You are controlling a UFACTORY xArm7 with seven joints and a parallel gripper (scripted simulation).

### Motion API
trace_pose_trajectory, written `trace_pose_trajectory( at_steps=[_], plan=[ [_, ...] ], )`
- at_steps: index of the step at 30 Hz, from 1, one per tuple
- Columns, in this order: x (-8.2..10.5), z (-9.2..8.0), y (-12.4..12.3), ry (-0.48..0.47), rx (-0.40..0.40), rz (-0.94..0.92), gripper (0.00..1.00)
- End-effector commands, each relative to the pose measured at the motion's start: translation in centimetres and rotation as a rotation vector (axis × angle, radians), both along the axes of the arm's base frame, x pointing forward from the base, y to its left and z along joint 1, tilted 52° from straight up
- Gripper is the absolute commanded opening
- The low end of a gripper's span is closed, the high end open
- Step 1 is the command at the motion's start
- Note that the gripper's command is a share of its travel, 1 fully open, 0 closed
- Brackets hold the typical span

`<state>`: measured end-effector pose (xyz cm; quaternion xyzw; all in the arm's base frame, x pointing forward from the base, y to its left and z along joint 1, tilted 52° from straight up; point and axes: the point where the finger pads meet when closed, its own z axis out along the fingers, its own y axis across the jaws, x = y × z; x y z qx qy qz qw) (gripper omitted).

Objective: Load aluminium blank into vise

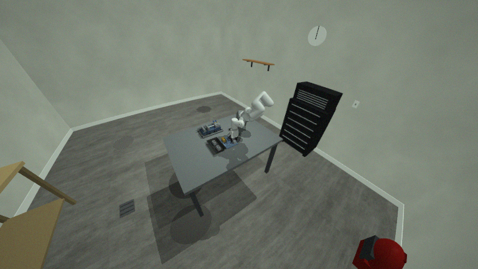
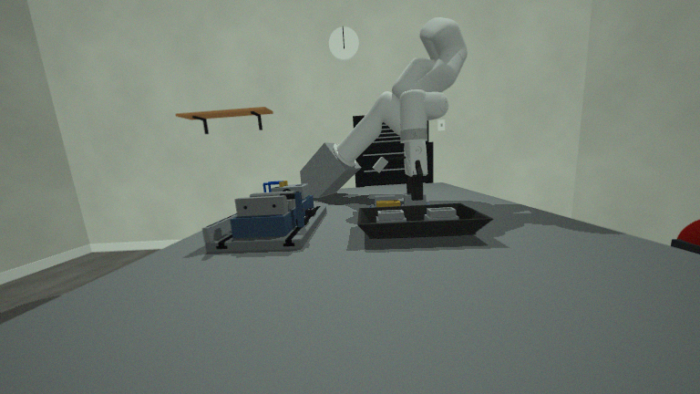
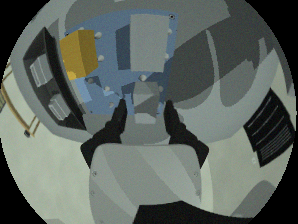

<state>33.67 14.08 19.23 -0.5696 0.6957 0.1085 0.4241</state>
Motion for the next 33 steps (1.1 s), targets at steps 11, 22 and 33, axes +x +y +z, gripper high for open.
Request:
trace_pose_trajectory(
  at_steps=[11, 22, 33],
  plan=[
    [0.05, 0.06, -0.04, -0.001, 0.0, -0.001, 0.0],
    [0.05, 0.06, -0.04, -0.001, 0.0, -0.001, 0.0],
    [0.05, 0.06, -0.04, -0.001, 0.0, -0.001, 0.0]
  ],
)
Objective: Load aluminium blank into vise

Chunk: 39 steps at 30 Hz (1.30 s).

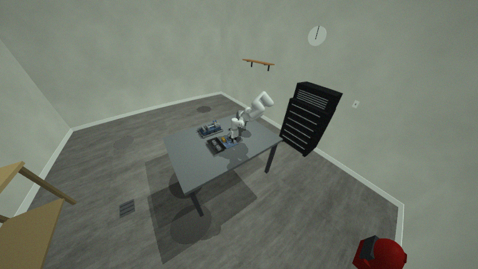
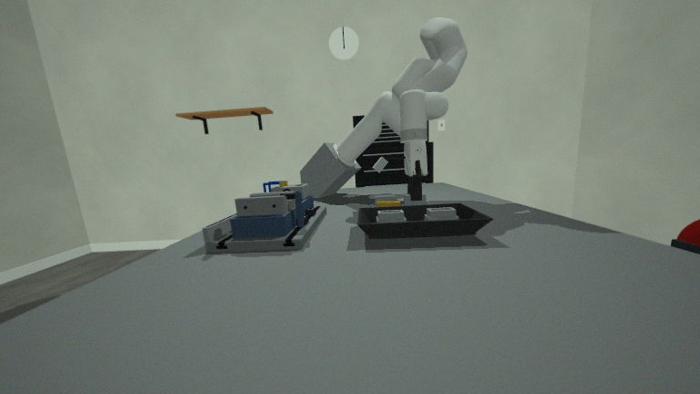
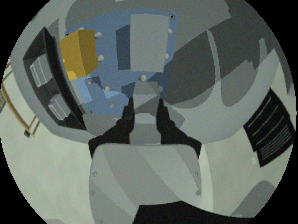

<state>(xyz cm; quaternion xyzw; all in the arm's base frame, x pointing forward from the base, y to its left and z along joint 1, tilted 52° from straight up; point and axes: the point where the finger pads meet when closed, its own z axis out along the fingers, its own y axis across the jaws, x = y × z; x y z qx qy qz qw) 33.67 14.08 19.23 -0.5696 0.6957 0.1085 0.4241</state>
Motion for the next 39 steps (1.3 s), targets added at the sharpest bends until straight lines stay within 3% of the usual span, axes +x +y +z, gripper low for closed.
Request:
trace_pose_trajectory(
  at_steps=[1, 27, 39],
  plan=[
    [0.0, 0.1, 0.0, -0.001, 0.0, -0.001, 0.0],
    [0.0, 0.1, -0.1, -0.002, 0.0, -0.001, 0.0],
    [-0.9, 1.3, -1.3, -0.002, 0.0, -0.001, 0.0]
  ],
)
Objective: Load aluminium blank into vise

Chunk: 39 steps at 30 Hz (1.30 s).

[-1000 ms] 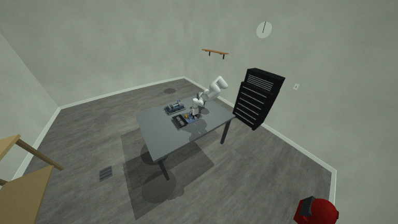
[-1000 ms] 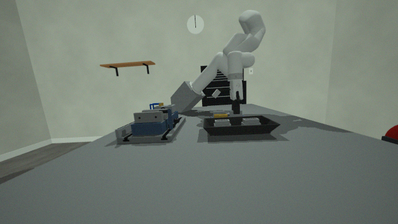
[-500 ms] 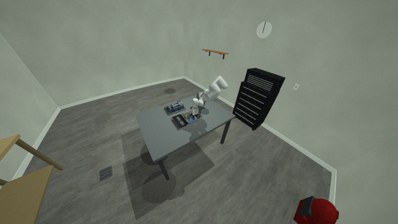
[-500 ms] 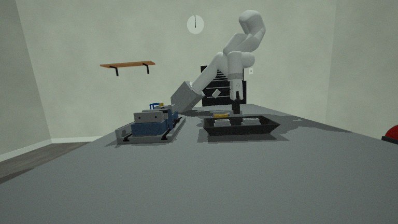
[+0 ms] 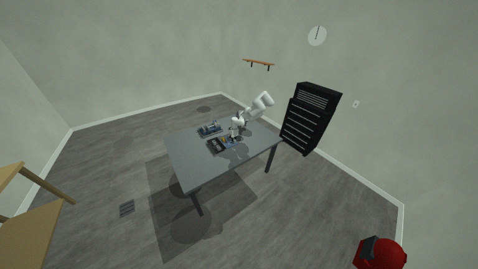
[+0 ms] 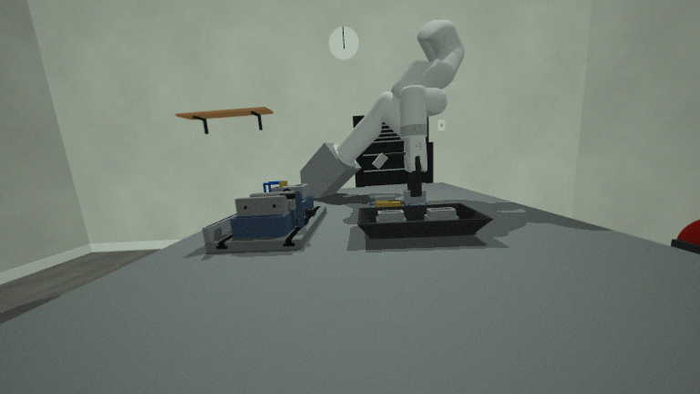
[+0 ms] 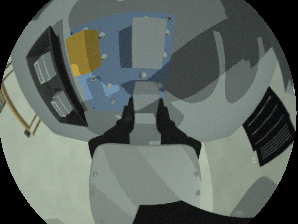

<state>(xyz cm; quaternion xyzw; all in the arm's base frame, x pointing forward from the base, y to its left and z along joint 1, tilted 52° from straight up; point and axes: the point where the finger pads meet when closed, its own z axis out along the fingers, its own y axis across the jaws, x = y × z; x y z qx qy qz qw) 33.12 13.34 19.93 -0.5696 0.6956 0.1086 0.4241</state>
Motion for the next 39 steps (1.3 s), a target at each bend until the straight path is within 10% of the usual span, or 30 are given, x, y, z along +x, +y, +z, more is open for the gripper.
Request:
trace_pose_trajectory(
  at_steps=[1, 39],
  plan=[
    [-0.5, 0.8, -0.8, -0.002, 0.0, -0.002, 0.0],
    [-4.6, 6.9, -7.0, -0.001, 0.009, 0.003, 0.0]
  ],
)
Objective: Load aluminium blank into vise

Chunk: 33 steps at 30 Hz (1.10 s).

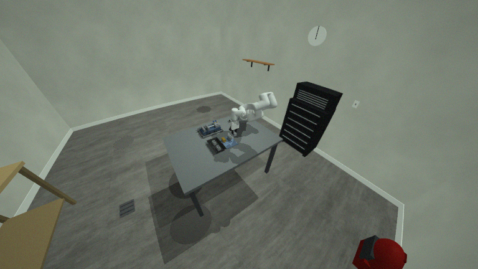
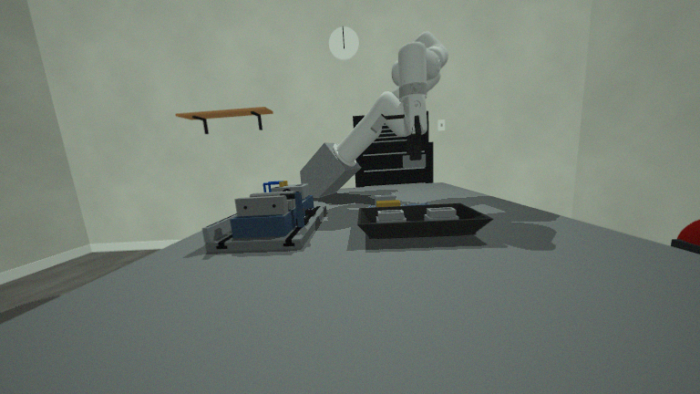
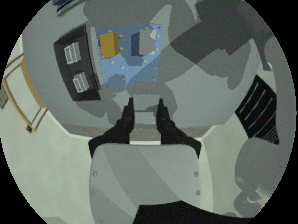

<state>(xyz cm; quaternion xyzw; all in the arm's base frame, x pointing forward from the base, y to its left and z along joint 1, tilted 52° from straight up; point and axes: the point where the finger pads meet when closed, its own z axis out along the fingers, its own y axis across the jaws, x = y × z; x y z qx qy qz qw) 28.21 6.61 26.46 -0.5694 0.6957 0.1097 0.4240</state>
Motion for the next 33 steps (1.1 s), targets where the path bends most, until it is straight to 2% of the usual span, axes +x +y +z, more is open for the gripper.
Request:
trace_pose_trajectory(
  at_steps=[1, 4, 7, 9, 11, 15, 24, 26, 27, 33],
  plan=[
    [0.5, 0.6, -0.4, -0.003, 0.013, 0.004, 0.0],
    [1.7, 1.5, -1.2, -0.003, 0.041, 0.014, 0.0],
    [3.8, 2.5, -2.9, -0.007, 0.08, 0.022, 0.0],
    [3.8, 2.5, -2.9, -0.007, 0.08, 0.022, 0.0],
    [5.8, 2.9, -4.7, -0.012, 0.108, 0.022, 0.0],
    [7.6, 2.9, -6.6, -0.017, 0.128, 0.017, 0.0],
    [12.0, 1.4, -12.1, -0.029, 0.152, -0.004, 0.0],
    [12.0, 1.4, -12.1, -0.029, 0.152, -0.004, 0.0],
    [13.2, 0.5, -13.9, -0.032, 0.153, -0.012, 0.0],
    [15.0, -1.5, -17.0, -0.036, 0.146, -0.025, 0.0]
  ],
)
